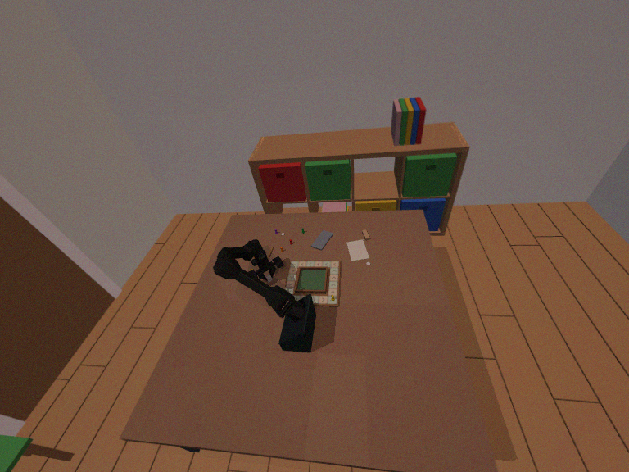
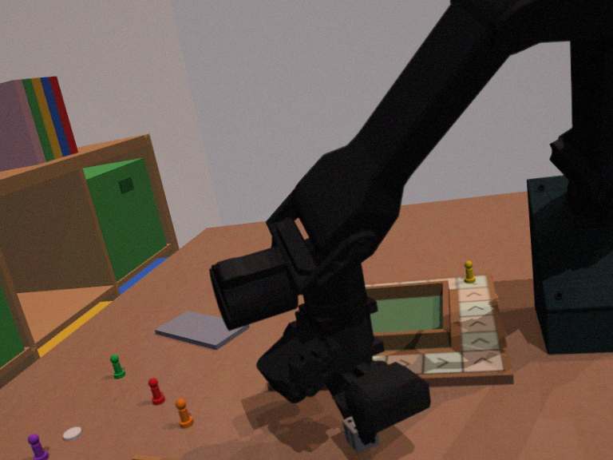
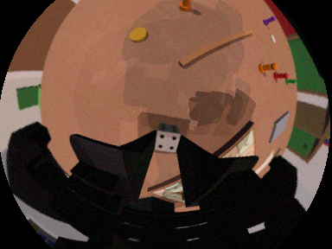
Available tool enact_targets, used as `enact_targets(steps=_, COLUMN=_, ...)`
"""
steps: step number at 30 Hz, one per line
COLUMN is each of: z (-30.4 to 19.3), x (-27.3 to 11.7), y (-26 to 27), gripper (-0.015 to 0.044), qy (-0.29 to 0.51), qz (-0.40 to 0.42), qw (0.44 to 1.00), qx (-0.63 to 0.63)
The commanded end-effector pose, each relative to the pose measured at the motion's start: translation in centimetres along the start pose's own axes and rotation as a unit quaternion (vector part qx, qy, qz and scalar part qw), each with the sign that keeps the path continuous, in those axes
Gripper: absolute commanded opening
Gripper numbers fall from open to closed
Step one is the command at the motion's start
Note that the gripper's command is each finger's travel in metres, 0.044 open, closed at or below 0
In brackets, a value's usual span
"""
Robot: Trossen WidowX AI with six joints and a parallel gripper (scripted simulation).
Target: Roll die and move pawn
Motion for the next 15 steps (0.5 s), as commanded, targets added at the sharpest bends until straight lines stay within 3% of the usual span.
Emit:
enact_targets(steps=1, z=0.1, x=-1.3, y=-0.2, gripper=0.0000, qy=0.004, qz=-0.003, qw=1.000, qx=0.002)
enact_targets(steps=15, z=-0.2, x=-11.0, y=0.0, gripper=0.0000, qy=0.002, qz=-0.004, qw=1.000, qx=0.000)
Point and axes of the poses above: the point midway between the two fingers, 35 mm back from their tips, its own x axis out along the fingers, its own y axis across the jaws, z = x × y, the point moved 4 cm from there along -x, back along the fingers, and after that the axes turned 9 degrees about -x, right-handed, at the moved point
